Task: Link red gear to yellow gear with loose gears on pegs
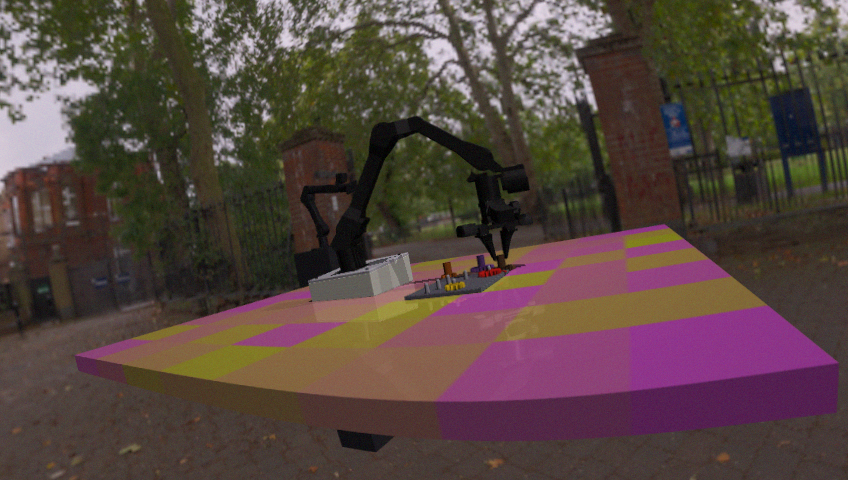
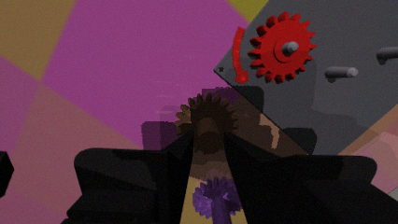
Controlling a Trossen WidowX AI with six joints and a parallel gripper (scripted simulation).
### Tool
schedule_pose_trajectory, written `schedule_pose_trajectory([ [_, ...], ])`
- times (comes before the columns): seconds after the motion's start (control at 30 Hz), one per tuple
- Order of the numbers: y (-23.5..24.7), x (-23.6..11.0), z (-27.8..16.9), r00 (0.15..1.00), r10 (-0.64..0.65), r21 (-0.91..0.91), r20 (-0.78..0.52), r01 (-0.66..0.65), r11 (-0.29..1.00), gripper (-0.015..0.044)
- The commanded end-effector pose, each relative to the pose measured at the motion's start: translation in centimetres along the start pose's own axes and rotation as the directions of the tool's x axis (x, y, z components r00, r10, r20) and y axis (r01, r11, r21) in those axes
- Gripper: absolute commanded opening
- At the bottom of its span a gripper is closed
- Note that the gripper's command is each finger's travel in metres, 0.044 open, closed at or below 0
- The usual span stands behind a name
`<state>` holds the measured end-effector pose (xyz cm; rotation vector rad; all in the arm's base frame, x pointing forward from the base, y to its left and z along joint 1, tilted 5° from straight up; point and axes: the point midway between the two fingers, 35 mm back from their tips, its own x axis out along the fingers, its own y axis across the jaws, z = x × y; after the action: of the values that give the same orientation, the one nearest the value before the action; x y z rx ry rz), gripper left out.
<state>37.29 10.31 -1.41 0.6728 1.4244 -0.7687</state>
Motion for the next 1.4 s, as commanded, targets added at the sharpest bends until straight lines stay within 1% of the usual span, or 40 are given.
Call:
schedule_pose_trajectory([
  [0.0,0.0,0.0,0.0,1.000,-0.001,0.002,0.003,0.001,1.000,0.0040],
  [0.2,0.0,0.0,0.0,1.000,-0.001,0.002,0.003,0.001,1.000,0.0000],
  [0.3,0.1,-0.3,0.1,1.000,-0.001,0.002,0.003,0.000,1.000,0.0000],
  [1.37,0.5,-8.5,0.9,1.000,0.000,0.002,0.004,0.000,1.000,0.0000],
])
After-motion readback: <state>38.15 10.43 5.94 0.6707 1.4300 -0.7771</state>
